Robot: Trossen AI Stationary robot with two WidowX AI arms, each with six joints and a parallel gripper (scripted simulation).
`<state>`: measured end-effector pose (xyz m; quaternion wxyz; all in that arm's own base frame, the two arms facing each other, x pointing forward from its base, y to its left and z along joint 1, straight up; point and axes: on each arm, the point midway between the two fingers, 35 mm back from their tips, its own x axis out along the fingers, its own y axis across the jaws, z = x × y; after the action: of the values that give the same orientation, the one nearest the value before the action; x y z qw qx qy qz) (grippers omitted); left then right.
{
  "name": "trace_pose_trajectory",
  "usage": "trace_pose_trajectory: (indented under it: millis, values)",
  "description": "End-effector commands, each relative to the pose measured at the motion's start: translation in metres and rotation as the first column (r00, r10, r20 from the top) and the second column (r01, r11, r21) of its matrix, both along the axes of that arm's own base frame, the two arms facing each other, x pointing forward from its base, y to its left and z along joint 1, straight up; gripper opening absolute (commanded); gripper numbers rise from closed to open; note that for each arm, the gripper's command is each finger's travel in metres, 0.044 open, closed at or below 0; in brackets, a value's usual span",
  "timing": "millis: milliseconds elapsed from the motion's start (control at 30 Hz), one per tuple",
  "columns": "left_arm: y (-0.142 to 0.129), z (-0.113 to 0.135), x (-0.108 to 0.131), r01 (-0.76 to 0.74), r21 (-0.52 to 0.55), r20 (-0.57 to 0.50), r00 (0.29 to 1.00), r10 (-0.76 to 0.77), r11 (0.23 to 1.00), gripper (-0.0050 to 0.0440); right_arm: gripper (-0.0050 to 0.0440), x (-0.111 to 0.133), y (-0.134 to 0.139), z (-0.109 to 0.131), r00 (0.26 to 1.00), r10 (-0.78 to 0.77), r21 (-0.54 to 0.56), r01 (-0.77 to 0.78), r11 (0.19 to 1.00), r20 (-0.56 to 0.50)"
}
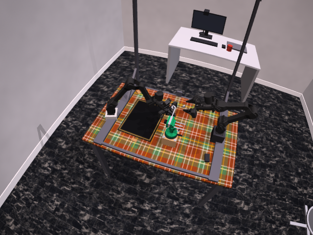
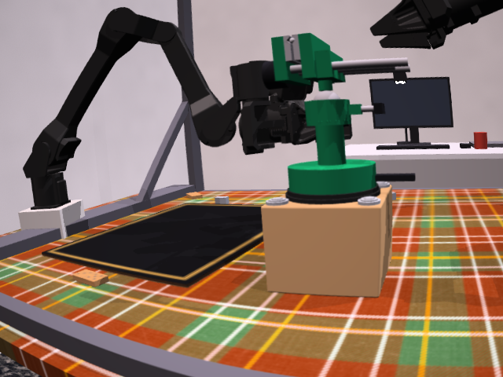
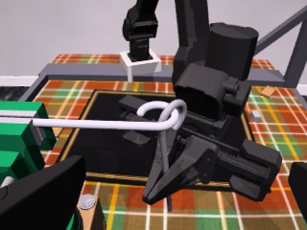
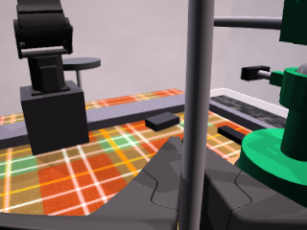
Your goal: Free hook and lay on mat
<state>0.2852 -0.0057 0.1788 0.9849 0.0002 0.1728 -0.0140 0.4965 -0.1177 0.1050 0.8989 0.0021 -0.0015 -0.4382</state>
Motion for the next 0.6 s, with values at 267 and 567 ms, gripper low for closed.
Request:
trace_pose_trajectory:
  millis: [267, 567]
  values:
    - [0.0002, 0.0058, 0.0010, -0.001, 0.003, 0.015, 1.000, 0.001, 1.000, 0.0440, 0.0000, 0.0023, 0.0003, 0.0126, 1.000, 0.005, -0.003, -0.005, 1.000, 0.023]
    - [0.0002, 0.0058, 0.0010, -0.001, 0.003, 0.015, 1.000, 0.001, 1.000, 0.0440, 0.0000, 0.0021, 0.0003, 0.0183, 1.000, 0.005, -0.003, -0.005, 1.000, 0.023]
